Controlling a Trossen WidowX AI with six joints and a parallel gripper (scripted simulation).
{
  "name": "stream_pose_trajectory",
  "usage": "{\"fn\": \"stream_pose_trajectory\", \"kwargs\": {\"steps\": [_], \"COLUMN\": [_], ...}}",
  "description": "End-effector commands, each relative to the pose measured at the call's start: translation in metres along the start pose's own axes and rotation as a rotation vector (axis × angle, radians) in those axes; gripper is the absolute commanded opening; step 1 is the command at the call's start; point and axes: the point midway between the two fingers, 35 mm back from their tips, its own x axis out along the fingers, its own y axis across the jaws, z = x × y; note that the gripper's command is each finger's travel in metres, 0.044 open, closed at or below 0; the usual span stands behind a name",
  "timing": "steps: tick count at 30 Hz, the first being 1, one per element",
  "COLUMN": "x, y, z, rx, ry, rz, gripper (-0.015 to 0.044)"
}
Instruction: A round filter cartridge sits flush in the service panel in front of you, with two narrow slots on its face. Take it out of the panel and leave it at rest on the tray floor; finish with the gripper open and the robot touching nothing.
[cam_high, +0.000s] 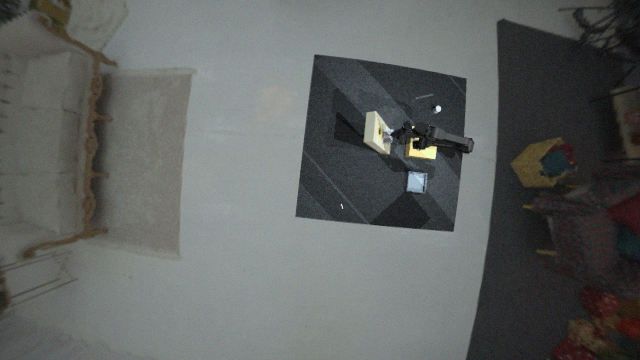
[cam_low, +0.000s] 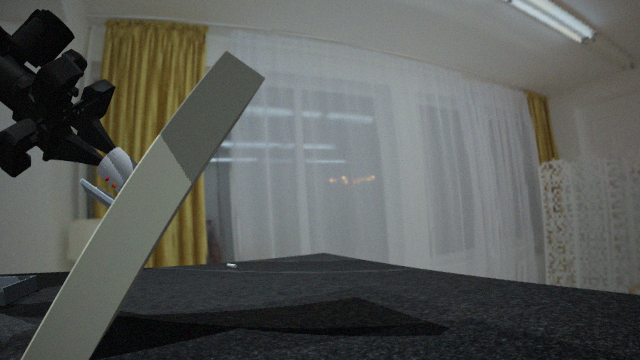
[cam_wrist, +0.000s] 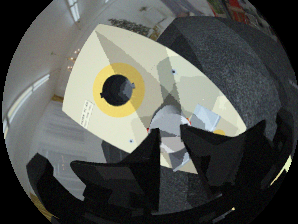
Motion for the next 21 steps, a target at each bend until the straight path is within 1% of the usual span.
{"fn": "stream_pose_trajectory", "kwargs": {"steps": [1,13,16,21], "x": [-0.0006,-0.0006,0.0004,0.0011], "y": [0.0019,0.0019,0.0008,0.0036], "z": [0.0017,0.0017,0.0006,0.0024], "rx": [-0.001,-0.001,-0.001,-0.005], "ry": [-0.005,-0.005,0.03,0.139], "rz": [0.005,0.005,-0.035,-0.156], "gripper": [0.0111,0.0111,0.0111,0.0111]}}
